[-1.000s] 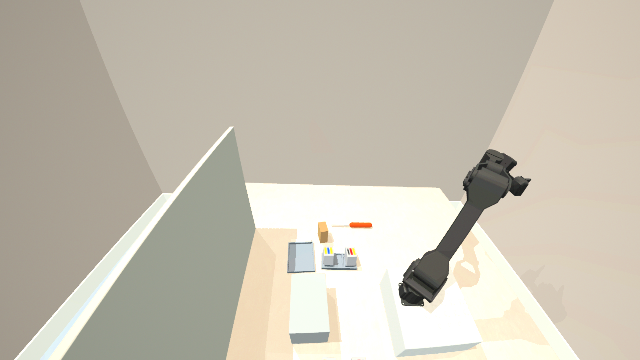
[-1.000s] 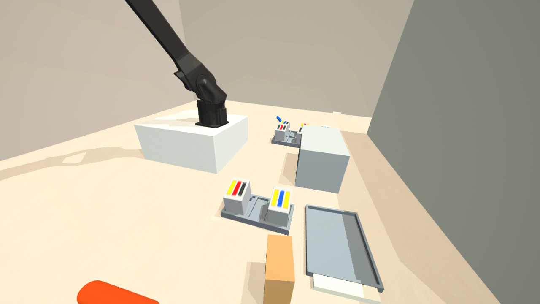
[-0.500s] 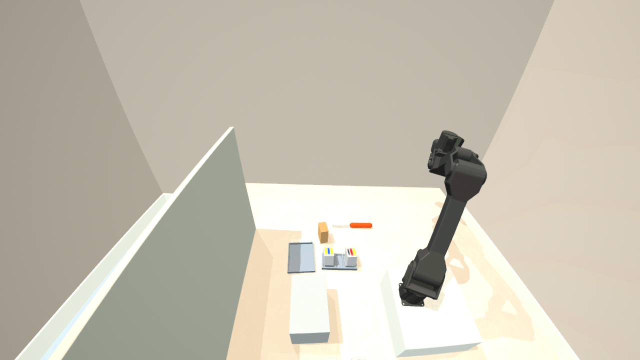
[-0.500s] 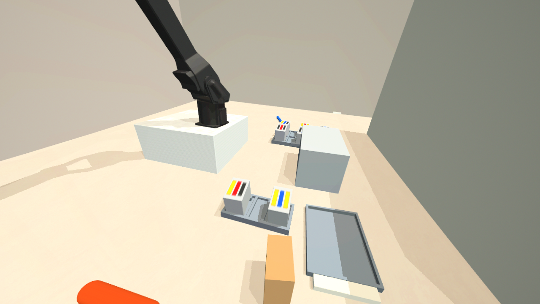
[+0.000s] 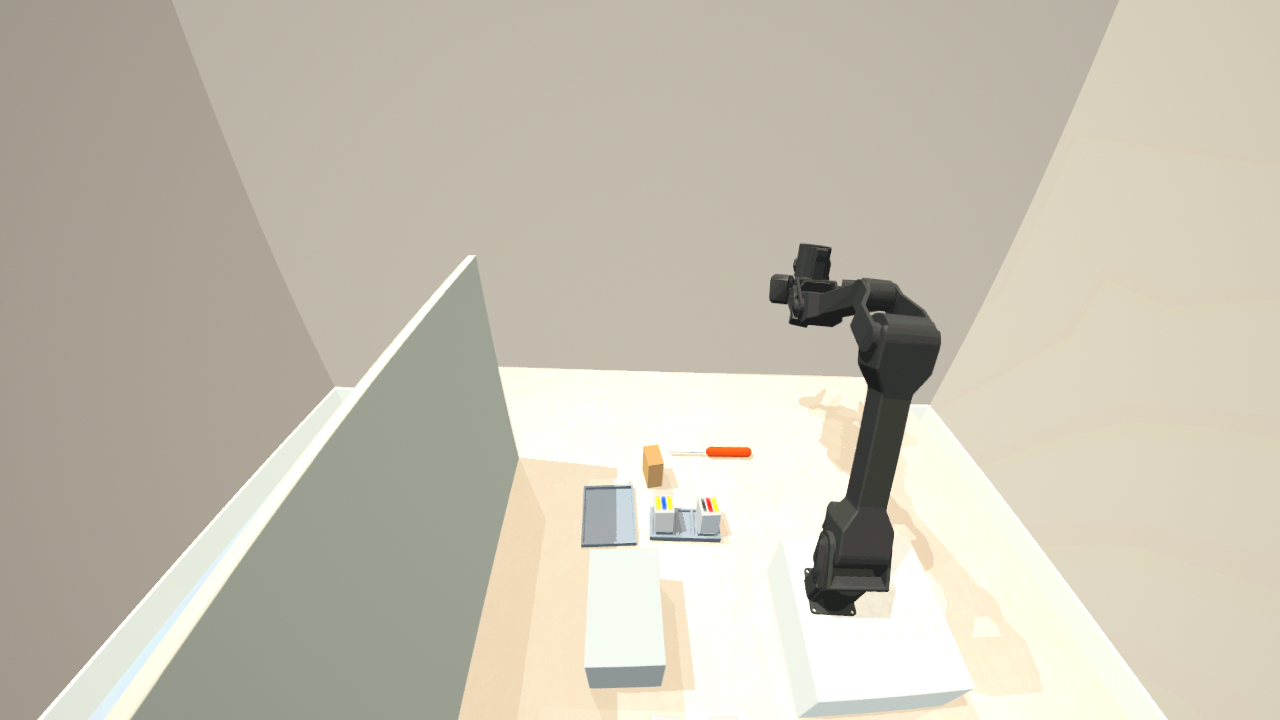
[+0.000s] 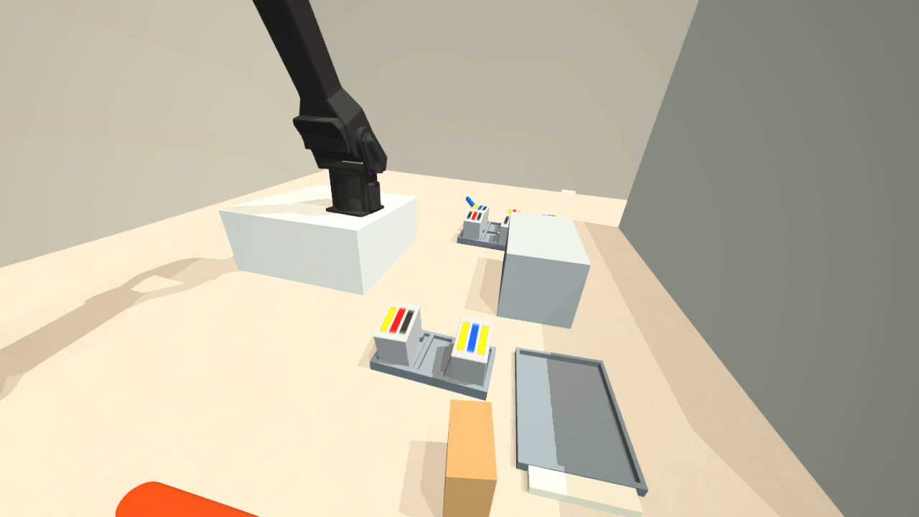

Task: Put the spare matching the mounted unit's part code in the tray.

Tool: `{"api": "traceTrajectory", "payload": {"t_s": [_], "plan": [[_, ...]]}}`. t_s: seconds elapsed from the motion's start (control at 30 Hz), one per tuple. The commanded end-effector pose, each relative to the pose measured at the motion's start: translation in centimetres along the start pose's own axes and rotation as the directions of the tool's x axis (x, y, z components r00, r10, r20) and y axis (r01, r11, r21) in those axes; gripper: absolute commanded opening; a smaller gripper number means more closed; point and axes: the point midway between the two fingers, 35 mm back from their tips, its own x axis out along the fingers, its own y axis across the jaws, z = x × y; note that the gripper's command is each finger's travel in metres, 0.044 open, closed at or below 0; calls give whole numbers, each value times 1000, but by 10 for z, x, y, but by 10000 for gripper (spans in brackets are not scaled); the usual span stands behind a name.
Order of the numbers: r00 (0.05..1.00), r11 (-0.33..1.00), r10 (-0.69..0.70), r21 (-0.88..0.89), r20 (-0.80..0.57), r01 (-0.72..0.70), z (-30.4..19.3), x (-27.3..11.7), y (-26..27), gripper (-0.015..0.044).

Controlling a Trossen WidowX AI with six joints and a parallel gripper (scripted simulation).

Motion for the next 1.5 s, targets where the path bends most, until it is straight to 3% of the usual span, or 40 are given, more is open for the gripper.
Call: {"api": "traceTrajectory", "payload": {"t_s": [0.0, 0.43, 0.77, 1.1, 1.47], "plan": [[984, 984, 173, -37, -46, -175, 3, -34, 66, 440], [813, 786, 549, -212, -191, -581, -9, -171, 216, 440], [595, 507, 696, -312, -403, -804, -49, -303, 284, 440], [355, 147, 687, -358, -634, -922, -98, -453, 297, 440], [167, -256, 490, -324, -856, -911, -152, -608, 242, 440]]}}
